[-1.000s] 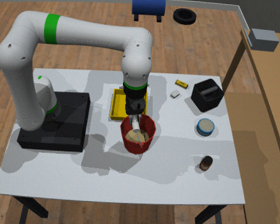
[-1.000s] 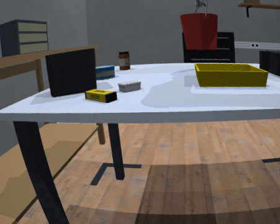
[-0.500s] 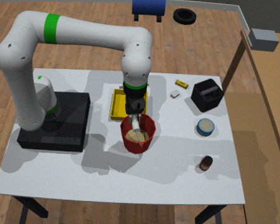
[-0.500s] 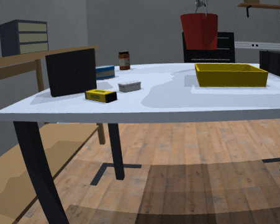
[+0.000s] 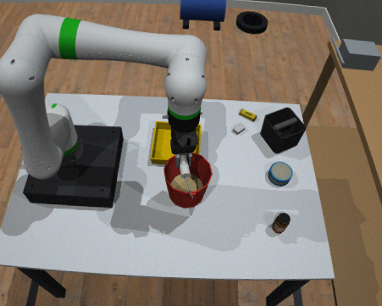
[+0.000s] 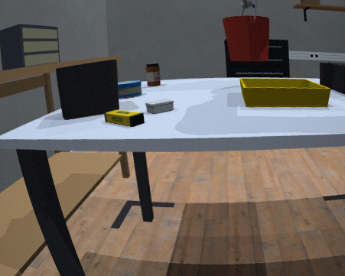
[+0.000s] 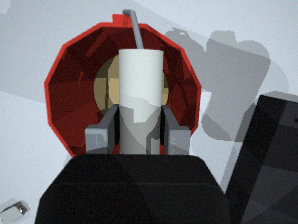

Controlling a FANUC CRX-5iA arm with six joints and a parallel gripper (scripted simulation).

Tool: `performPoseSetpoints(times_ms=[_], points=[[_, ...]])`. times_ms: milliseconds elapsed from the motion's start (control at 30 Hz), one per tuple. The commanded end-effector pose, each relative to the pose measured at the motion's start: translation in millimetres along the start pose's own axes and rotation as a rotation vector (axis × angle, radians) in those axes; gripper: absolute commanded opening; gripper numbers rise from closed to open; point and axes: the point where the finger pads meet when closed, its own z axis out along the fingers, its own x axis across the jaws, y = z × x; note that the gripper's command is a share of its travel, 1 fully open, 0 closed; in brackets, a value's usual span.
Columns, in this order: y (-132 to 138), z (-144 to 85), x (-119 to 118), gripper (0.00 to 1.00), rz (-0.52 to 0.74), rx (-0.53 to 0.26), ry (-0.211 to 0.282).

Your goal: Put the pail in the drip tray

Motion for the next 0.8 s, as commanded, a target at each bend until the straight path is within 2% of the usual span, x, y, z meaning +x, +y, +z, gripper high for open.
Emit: performPoseSetpoints(times_ms=[0, 767], points=[[3, -1, 0, 0.0, 0.0, 0.001, -0.002], [40, -1, -1, 0.0, 0.0, 0.001, -0.002]])
